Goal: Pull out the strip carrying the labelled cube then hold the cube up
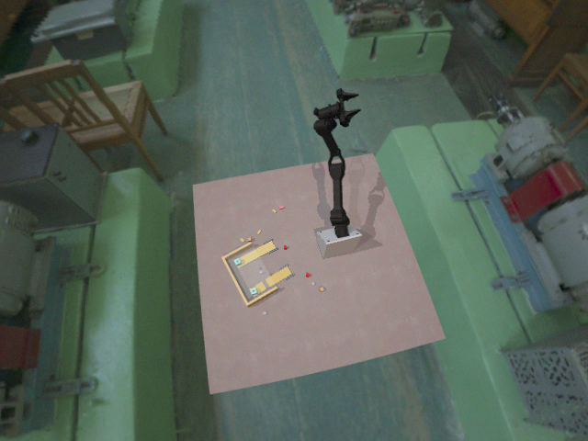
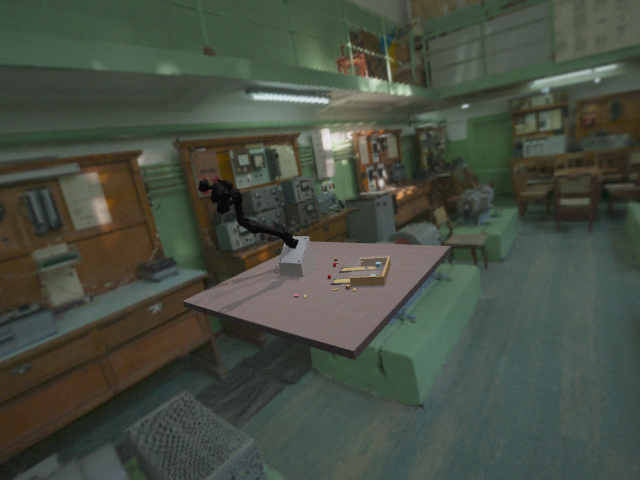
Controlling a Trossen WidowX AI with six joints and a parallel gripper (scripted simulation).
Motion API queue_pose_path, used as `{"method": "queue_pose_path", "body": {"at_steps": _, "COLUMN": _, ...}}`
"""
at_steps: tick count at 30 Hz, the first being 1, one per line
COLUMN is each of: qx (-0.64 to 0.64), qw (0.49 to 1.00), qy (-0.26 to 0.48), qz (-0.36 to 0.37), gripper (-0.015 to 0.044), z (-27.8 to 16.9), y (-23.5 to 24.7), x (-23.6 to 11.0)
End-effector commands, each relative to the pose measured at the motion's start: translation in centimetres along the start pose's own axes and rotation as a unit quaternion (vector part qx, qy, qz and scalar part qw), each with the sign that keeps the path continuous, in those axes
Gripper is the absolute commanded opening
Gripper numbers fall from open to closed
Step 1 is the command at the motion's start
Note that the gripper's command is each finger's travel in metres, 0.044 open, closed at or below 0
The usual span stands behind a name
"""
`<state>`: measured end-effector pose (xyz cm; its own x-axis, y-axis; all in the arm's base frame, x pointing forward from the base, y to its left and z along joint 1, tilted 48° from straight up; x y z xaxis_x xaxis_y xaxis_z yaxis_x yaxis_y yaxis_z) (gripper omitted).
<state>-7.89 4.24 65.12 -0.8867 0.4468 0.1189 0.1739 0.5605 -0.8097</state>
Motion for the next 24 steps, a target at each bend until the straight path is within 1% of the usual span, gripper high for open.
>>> {"method": "queue_pose_path", "body": {"at_steps": 1, "qx": 0.002, "qw": 1.000, "qy": 0.001, "qz": -0.002, "gripper": 0.0400, "z": -0.2, "y": 0.1, "x": 0.0}}
{"method": "queue_pose_path", "body": {"at_steps": 6, "qx": 0.061, "qw": 0.996, "qy": 0.030, "qz": -0.063, "gripper": 0.0400, "z": -4.5, "y": 2.9, "x": -0.9}}
{"method": "queue_pose_path", "body": {"at_steps": 12, "qx": 0.131, "qw": 0.977, "qy": 0.091, "qz": -0.141, "gripper": 0.0400, "z": -9.9, "y": 7.4, "x": -2.9}}
{"method": "queue_pose_path", "body": {"at_steps": 19, "qx": 0.200, "qw": 0.933, "qy": 0.195, "qz": -0.226, "gripper": 0.0400, "z": -15.3, "y": 14.0, "x": -6.6}}
{"method": "queue_pose_path", "body": {"at_steps": 24, "qx": 0.236, "qw": 0.890, "qy": 0.279, "qz": -0.273, "gripper": 0.0400, "z": -17.9, "y": 19.2, "x": -9.8}}
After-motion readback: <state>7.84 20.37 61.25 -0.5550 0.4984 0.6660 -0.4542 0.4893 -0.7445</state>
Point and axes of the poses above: the point midway between the two fingers, 35 mm back from their tips, its own x axis out along the fingers, its own y axis across the jaws, z = x × y, the point moved 6 cm from there along -x, back along the fingers, and after that the axes turned 5 degrees about -x, right-handed, at the moved point
